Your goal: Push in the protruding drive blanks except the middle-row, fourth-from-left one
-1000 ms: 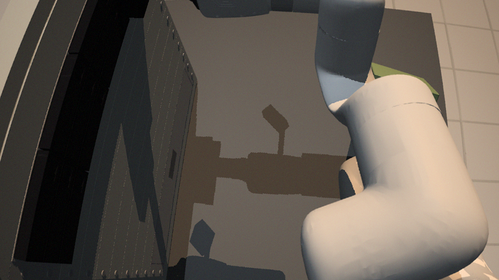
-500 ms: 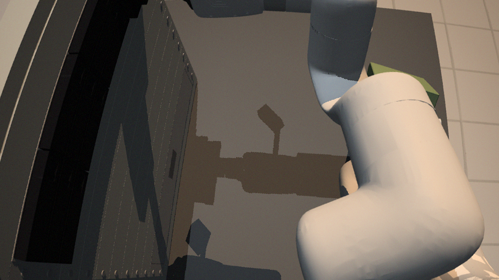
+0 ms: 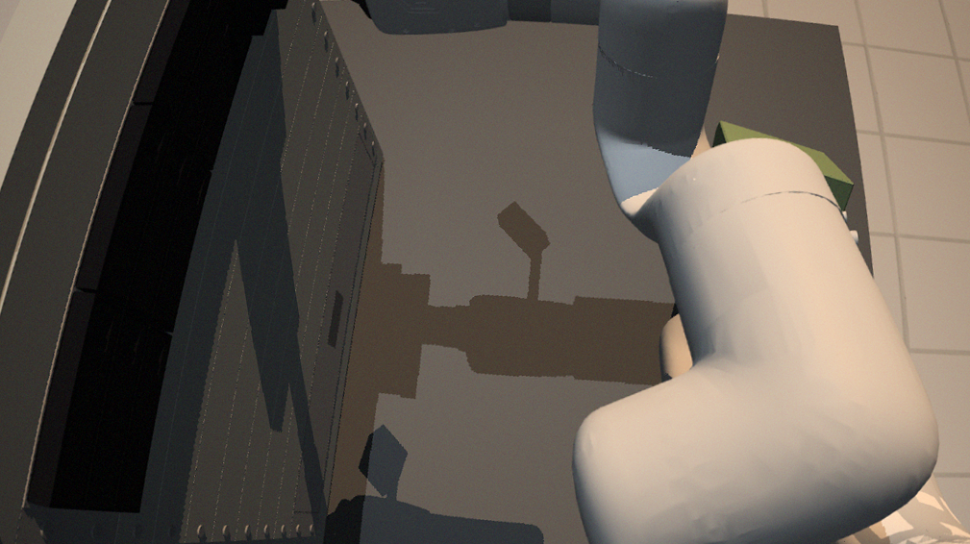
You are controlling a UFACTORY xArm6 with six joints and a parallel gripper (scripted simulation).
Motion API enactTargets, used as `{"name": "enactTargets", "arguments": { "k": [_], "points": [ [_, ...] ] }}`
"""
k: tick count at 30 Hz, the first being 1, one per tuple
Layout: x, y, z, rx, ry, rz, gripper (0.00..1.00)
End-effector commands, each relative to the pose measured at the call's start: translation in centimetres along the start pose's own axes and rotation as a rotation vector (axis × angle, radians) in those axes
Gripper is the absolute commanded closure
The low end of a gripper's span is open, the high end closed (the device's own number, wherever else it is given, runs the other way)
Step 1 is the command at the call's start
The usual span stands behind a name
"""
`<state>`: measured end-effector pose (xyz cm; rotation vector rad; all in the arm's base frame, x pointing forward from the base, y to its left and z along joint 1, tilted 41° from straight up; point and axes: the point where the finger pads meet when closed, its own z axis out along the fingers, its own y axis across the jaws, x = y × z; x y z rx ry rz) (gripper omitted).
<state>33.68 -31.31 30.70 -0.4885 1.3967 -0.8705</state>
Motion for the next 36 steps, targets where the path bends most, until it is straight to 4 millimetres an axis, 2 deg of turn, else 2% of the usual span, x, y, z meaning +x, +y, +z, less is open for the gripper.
{"name": "enactTargets", "arguments": {
  "k": [1,36],
  "points": [
    [-0.04,-0.13,0.07,0.001,-0.001,-0.002,1.00],
    [-0.05,-0.13,0.67,0.001,-0.001,-0.002,1.00]
  ]
}}
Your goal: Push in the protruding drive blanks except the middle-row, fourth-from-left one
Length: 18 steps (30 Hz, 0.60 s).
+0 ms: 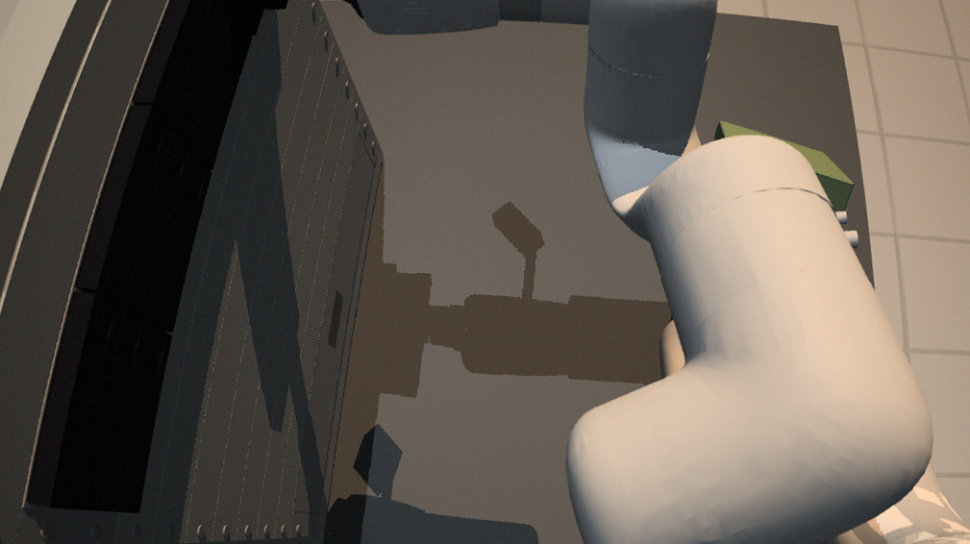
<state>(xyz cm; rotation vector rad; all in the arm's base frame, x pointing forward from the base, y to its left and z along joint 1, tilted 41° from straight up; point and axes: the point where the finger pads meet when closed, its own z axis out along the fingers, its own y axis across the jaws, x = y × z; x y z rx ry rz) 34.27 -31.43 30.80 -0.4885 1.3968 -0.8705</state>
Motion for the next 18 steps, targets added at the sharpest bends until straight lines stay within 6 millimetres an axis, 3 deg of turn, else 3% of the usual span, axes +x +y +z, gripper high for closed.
{"name": "enactTargets", "arguments": {
  "k": [1,18],
  "points": [
    [-0.04,-0.13,0.06,0.001,-0.002,-0.002,1.00],
    [-0.05,-0.13,0.36,0.001,-0.002,-0.002,1.00]
  ]
}}
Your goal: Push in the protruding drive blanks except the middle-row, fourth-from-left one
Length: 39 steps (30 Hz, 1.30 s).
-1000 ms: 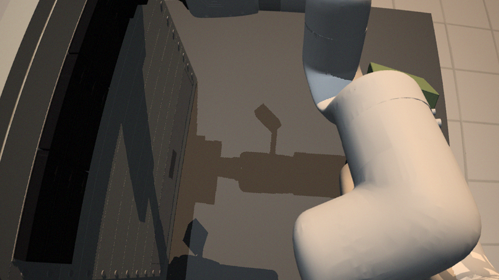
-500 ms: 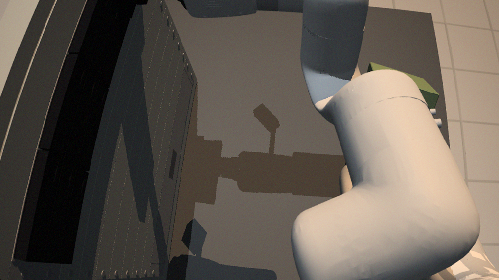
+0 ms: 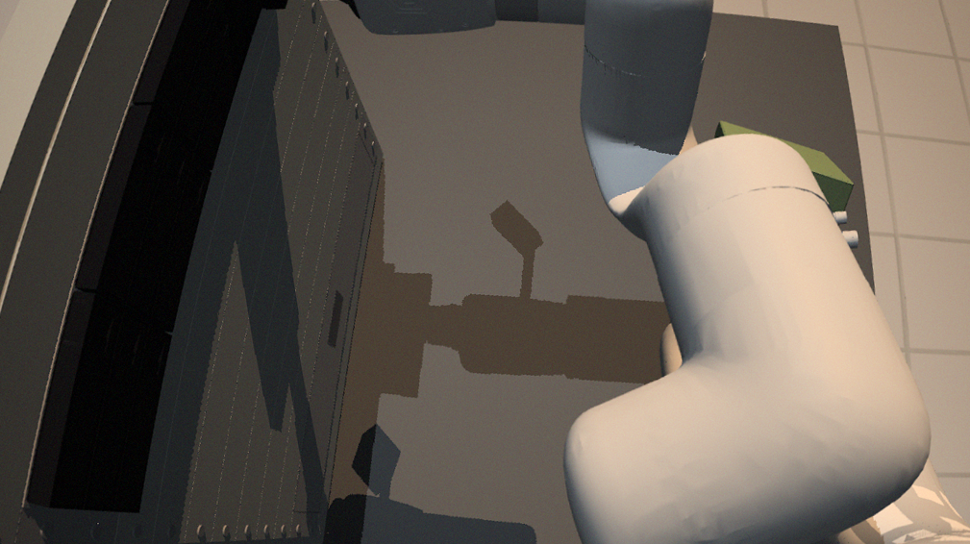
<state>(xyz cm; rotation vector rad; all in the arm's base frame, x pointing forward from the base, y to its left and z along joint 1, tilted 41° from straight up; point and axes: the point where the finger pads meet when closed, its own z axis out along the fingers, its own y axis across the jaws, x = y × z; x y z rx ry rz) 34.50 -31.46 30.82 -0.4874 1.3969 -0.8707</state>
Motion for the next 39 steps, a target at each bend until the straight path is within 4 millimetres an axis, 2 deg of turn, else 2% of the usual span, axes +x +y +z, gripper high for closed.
{"name": "enactTargets", "arguments": {
  "k": [1,23,27,31,33,39],
  "points": [
    [0.0,-0.2,0.1,0.001,-0.002,-0.003,1.00],
    [-0.1,-0.2,0.1,0.001,-0.002,-0.003,1.00],
    [-0.1,-0.2,-1.2,0.001,-0.002,-0.003,1.00],
    [-0.1,-0.2,-3.4,0.001,-0.002,-0.003,1.00],
    [-0.1,-0.2,-3.4,0.001,-0.002,-0.003,1.00],
    [-0.1,-0.2,-6.9,0.001,-0.002,-0.003,1.00]
  ]
}}
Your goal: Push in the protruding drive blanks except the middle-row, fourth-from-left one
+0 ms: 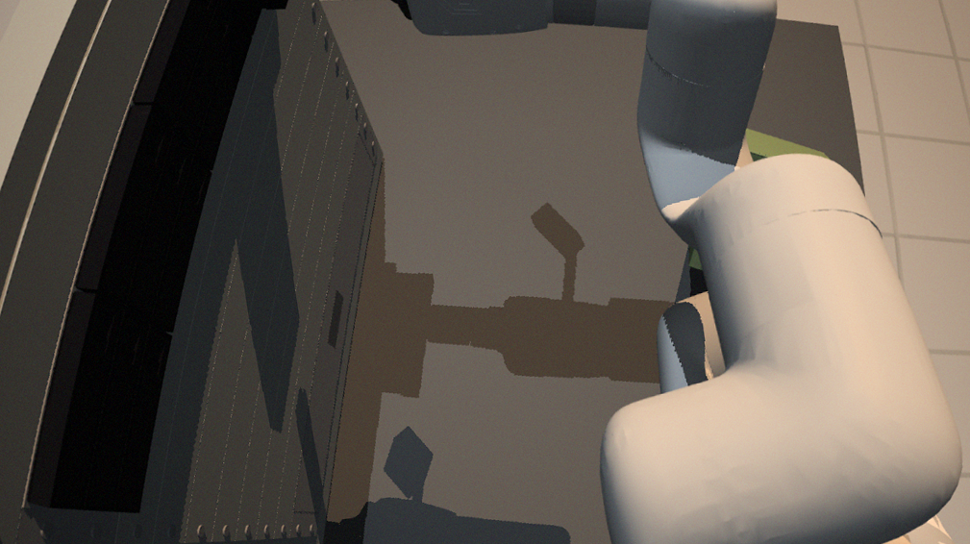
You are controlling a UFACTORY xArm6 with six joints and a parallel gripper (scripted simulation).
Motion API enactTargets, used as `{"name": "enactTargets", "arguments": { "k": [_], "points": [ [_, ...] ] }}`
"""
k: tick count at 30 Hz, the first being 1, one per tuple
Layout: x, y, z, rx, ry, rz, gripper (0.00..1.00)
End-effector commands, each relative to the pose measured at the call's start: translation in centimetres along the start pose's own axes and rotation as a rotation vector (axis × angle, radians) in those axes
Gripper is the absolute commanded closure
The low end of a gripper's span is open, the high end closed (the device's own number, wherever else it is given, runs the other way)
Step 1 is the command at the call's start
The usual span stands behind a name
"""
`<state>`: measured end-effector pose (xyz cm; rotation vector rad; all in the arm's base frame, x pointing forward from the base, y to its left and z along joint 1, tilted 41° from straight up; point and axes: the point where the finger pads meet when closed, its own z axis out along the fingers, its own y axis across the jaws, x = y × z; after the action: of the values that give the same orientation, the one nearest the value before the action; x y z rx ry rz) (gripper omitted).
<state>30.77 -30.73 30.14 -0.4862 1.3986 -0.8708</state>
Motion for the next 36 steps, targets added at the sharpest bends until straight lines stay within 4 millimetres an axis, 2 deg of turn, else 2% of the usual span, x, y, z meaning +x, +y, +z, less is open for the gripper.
{"name": "enactTargets", "arguments": {
  "k": [1,8,36],
  "points": [
    [-0.1,-0.2,-3.5,0.001,-0.004,-0.003,1.00],
    [-0.1,-0.2,-5.3,0.001,-0.004,-0.003,1.00],
    [-0.1,-0.2,-5.4,0.001,-0.004,-0.003,1.00]
  ]
}}
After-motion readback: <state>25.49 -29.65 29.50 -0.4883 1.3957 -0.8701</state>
